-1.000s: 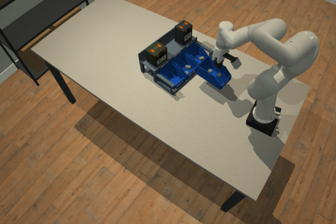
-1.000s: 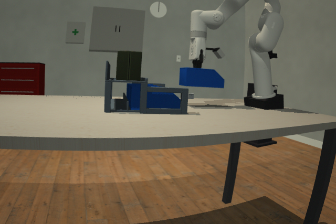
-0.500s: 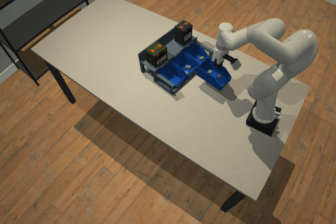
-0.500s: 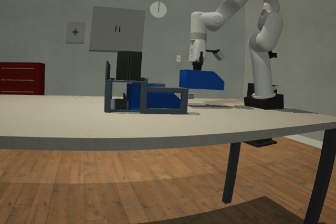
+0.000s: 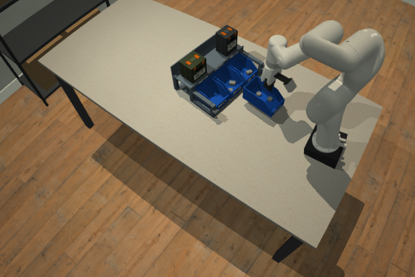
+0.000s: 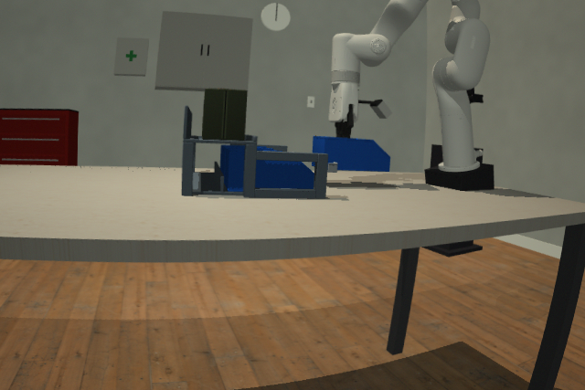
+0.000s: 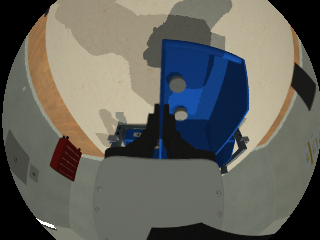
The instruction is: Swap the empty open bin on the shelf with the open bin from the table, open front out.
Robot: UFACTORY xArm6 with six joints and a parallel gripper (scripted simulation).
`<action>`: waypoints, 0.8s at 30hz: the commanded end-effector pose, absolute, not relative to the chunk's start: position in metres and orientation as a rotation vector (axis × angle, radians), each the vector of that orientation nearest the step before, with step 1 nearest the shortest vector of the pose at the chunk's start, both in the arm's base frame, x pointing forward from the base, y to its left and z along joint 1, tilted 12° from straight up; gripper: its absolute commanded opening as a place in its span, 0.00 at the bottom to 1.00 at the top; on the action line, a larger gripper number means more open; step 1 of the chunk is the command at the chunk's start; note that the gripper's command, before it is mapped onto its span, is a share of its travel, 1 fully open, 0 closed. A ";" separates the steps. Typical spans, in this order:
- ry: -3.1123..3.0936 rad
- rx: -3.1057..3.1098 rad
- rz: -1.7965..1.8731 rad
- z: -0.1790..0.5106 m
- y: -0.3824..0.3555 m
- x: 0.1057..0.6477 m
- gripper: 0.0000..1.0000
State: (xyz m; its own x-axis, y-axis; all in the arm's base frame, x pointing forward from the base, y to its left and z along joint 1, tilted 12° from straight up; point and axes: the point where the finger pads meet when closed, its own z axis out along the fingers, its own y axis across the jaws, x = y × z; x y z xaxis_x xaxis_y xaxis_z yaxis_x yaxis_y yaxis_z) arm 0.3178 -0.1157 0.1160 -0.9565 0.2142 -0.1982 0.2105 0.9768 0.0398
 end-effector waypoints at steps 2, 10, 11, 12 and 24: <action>2.916 0.316 0.025 0.104 -0.117 0.323 0.00; 2.916 0.316 0.025 0.089 -0.117 0.327 0.00; 2.916 0.316 0.025 0.088 -0.117 0.327 0.00; 2.916 0.316 0.025 0.087 -0.117 0.327 0.00; 2.916 0.316 0.025 0.085 -0.117 0.327 0.00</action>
State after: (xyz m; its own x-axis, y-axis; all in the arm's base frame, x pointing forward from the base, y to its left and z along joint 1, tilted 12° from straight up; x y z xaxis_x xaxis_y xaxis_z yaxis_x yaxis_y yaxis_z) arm 0.3264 -0.1166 0.0843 -0.9560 0.2140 -0.2010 0.2103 0.9768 0.0397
